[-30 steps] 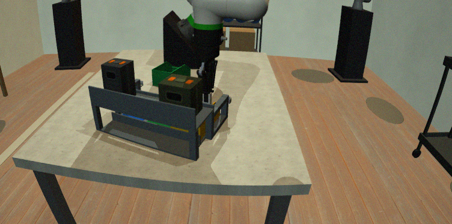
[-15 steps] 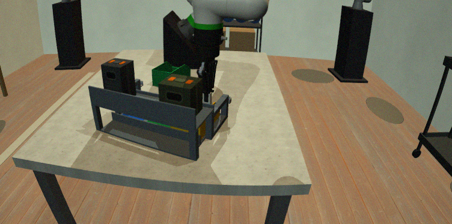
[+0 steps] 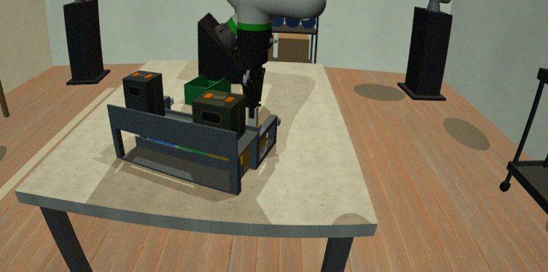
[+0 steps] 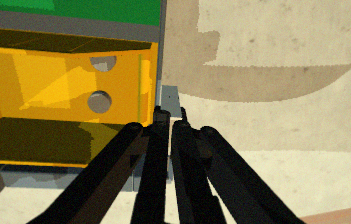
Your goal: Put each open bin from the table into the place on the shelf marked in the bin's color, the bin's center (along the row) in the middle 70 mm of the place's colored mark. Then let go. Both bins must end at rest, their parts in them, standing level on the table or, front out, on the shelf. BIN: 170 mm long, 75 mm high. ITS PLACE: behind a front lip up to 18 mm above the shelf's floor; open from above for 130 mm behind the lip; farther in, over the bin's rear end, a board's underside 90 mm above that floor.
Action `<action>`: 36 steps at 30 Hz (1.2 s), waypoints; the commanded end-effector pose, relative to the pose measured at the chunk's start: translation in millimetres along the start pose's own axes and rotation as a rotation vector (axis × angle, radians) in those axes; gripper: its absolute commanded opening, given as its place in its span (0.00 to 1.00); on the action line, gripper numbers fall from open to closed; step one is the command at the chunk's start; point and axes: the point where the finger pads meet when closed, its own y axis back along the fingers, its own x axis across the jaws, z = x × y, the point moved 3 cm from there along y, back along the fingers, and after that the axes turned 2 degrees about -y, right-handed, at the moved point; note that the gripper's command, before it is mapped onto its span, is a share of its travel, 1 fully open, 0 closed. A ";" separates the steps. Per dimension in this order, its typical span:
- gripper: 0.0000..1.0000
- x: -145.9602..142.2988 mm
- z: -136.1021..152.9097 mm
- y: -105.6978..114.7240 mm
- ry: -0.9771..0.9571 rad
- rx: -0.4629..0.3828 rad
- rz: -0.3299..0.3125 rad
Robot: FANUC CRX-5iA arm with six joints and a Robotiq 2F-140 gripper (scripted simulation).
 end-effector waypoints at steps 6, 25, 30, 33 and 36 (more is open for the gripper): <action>0.00 5.4 -0.2 5.9 0.000 0.000 -0.001; 0.00 7.2 -0.3 19.3 0.000 0.000 -0.001; 0.00 7.2 -0.3 35.8 0.000 0.000 -0.001; 0.00 7.2 -0.3 46.5 0.000 0.000 -0.001; 0.00 7.2 -0.3 56.0 0.000 0.000 -0.001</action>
